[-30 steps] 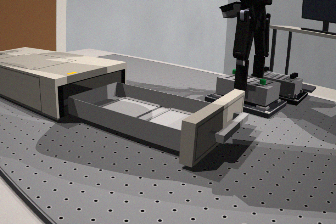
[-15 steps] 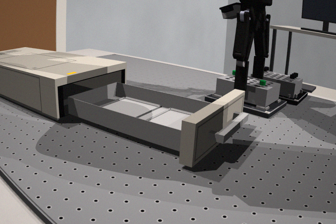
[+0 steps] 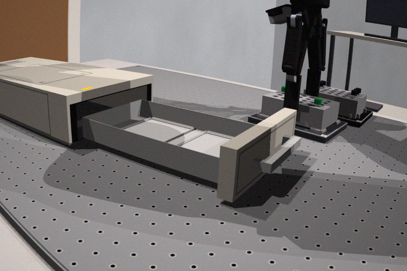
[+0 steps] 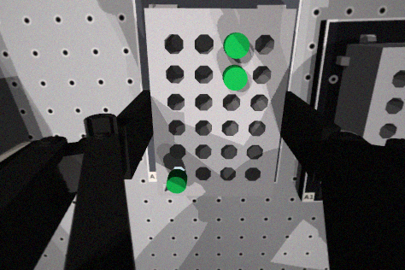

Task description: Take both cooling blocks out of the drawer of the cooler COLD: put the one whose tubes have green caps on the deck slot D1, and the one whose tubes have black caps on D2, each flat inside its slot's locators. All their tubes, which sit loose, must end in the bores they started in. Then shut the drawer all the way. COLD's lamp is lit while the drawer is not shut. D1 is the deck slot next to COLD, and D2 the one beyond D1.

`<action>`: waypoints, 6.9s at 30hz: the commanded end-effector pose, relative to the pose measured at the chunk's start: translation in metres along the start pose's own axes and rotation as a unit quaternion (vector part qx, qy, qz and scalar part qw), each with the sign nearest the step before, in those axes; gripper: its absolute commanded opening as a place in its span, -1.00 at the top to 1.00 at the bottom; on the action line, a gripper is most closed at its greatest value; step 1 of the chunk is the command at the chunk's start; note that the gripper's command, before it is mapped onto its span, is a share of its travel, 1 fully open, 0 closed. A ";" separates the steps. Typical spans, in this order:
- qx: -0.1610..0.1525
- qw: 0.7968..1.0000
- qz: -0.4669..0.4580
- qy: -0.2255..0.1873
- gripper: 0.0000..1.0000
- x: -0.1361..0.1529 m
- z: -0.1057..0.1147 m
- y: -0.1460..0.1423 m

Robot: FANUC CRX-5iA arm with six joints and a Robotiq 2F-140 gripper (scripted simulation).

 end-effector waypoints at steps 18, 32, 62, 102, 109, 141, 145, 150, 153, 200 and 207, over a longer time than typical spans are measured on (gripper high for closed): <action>0.000 1.000 0.000 0.001 0.80 -0.001 -0.001 0.000; 0.000 1.000 0.000 0.001 0.80 -0.001 -0.001 0.000; 0.000 1.000 0.000 0.001 0.59 -0.001 -0.001 0.000; 0.000 1.000 0.000 0.001 -0.32 -0.001 -0.001 0.000; 0.000 1.000 0.000 0.001 -0.32 -0.001 -0.001 0.000; 0.000 1.000 0.000 0.001 -0.32 -0.001 -0.001 0.000; 0.000 1.000 0.000 0.001 -0.32 -0.001 -0.001 0.000; 0.000 1.000 0.000 0.001 -0.32 -0.001 -0.001 0.000; 0.000 1.000 0.000 0.001 -0.32 -0.001 -0.001 0.000; 0.000 1.000 0.000 0.001 -0.32 -0.001 0.075 0.000; 0.000 1.000 0.000 0.001 -0.32 0.000 0.084 0.000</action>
Point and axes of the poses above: the point where the finger pads meet when closed, its own z axis back along the fingers, its own y axis across the jaws, x = y × z, the point moved 10 cm from there along z, back along the fingers, and after that the axes turned 13 degrees about -z, right-handed, at the moved point
